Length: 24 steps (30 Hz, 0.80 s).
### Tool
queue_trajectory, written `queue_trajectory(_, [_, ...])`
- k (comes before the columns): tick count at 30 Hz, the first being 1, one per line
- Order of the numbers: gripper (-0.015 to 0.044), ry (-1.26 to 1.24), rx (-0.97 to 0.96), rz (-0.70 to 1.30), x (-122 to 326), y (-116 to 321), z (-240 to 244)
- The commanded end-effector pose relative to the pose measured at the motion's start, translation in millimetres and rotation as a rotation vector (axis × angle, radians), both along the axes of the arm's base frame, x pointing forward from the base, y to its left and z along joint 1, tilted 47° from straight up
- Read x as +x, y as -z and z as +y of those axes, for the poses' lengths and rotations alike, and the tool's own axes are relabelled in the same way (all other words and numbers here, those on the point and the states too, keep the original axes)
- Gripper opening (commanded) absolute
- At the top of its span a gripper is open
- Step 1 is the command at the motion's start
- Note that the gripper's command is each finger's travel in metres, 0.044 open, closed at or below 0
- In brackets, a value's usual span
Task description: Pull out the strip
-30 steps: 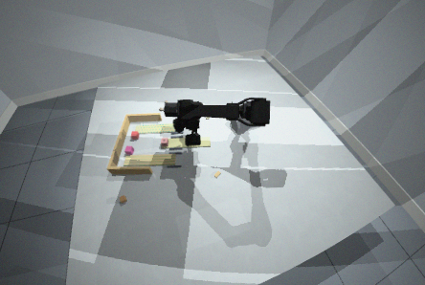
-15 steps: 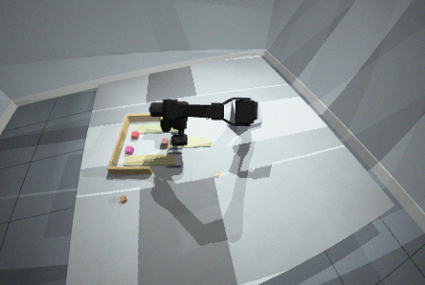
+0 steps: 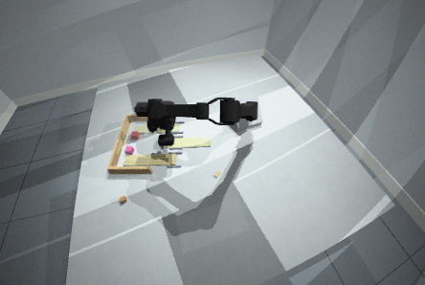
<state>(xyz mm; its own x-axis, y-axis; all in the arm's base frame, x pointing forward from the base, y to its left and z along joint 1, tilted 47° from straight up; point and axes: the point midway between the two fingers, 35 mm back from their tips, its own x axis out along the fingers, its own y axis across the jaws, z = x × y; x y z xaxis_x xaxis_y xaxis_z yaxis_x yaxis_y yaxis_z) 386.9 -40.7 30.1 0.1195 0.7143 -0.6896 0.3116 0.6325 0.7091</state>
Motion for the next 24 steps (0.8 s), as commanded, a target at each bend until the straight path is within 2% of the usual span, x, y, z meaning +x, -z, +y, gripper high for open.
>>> queue_trajectory(1, [0.044, -0.003, -0.002, 0.004, 13.6, 3.8, -6.1])
queue_trajectory(9, [0.044, -0.003, -0.003, 0.003, 35.6, 9.4, -16.5])
queue_trajectory(16, [0.0256, -0.003, -0.003, 0.003, 37.2, 15.5, -10.5])
queue_trajectory(24, [0.025, -0.003, -0.003, 0.003, 39.2, 24.7, -1.3])
